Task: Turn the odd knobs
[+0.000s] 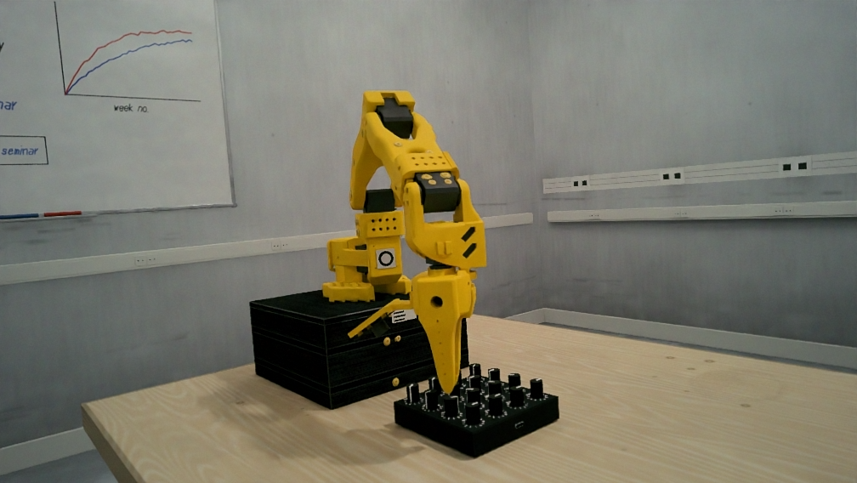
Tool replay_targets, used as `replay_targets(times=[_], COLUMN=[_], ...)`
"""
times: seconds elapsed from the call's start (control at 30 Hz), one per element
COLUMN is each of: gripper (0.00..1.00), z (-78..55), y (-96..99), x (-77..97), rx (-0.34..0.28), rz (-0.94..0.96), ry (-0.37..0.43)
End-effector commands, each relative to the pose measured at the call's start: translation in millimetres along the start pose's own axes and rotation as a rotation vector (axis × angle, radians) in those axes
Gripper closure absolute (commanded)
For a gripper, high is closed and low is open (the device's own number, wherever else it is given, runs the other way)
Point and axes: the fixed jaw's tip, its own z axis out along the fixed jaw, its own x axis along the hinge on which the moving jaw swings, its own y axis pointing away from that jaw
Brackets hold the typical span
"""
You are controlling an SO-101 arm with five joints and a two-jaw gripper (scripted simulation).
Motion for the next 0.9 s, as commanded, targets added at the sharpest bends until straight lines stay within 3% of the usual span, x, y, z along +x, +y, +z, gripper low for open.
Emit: replay_targets(times=[0.0,0.47,0.87], gripper=[0.90,0.90,0.90], z=[8.3,22.7,23.9], y=[-2.8,-3.2,-3.0], x=[-3.2,-3.4,-3.2], rx=[0.016,0.016,0.016], rz=[-0.002,-0.002,-0.002], ry=[-0.008,-0.008,-0.008])
